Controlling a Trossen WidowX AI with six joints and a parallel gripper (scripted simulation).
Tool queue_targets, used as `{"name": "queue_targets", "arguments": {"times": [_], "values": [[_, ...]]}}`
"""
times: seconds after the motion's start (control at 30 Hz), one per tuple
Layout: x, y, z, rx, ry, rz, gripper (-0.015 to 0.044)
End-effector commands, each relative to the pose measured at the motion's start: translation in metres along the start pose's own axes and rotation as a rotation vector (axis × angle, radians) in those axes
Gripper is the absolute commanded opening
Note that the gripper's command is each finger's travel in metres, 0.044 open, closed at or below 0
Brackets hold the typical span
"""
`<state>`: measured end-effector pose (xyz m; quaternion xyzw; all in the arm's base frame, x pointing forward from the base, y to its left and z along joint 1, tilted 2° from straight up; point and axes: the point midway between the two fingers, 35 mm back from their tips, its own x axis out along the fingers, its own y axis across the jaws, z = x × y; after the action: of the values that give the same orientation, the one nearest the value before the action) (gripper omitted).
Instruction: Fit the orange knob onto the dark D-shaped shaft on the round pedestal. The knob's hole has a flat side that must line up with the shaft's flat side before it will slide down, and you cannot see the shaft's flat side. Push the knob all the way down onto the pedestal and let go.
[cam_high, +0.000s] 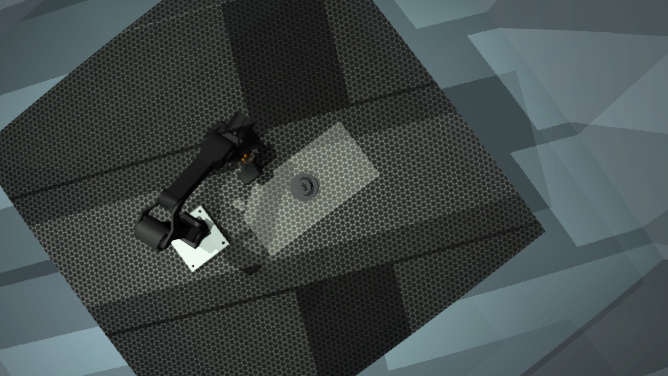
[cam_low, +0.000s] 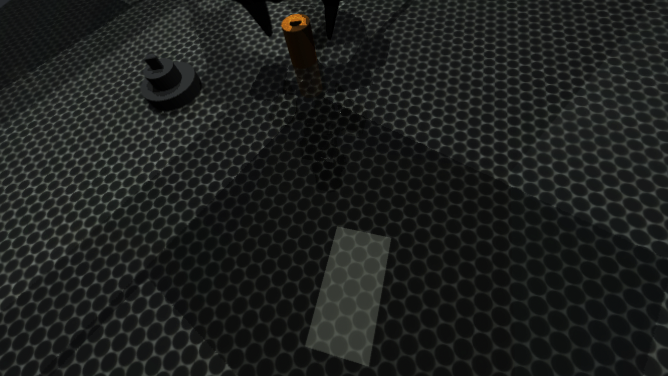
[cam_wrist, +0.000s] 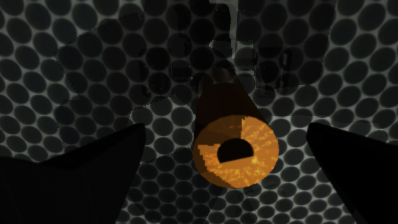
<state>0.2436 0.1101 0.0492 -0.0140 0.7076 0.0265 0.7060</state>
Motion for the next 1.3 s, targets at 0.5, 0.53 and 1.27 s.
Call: {"name": "queue_targets", "arguments": {"times": [0.5,0.53,1.27], "values": [[0.032,-0.003,-0.003,0.003,0.006,-0.008,0.044],[0.033,-0.003,-0.003,0.003,0.006,-0.008,0.044],[0.021,-0.001,0.0,0.003,0.006,-0.008,0.0006]]}}
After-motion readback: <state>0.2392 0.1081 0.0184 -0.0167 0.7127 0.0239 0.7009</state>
